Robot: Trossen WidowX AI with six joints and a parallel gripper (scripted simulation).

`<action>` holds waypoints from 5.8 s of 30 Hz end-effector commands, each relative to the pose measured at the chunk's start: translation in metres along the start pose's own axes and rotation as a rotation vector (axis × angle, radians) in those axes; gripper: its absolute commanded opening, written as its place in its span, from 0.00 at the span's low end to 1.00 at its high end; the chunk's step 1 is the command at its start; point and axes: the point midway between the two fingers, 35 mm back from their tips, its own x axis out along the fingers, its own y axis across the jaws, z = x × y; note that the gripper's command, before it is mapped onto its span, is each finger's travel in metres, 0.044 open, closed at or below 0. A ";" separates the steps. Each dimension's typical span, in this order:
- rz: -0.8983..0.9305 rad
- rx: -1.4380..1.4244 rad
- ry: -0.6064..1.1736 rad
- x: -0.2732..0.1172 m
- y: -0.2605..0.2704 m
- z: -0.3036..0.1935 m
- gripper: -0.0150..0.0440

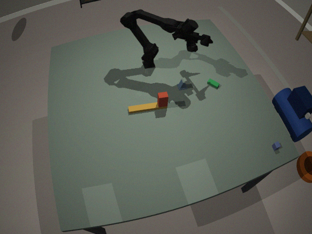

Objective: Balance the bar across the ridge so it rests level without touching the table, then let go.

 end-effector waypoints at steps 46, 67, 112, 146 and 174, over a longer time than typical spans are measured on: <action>0.156 0.200 -0.828 -0.144 0.125 0.174 0.79; 0.002 0.385 -1.095 -0.252 0.111 0.236 0.79; -0.170 0.531 -1.168 -0.274 0.035 0.357 0.79; -0.170 0.532 -1.168 -0.263 0.024 0.378 0.79; -0.167 0.534 -1.167 -0.275 0.038 0.358 0.25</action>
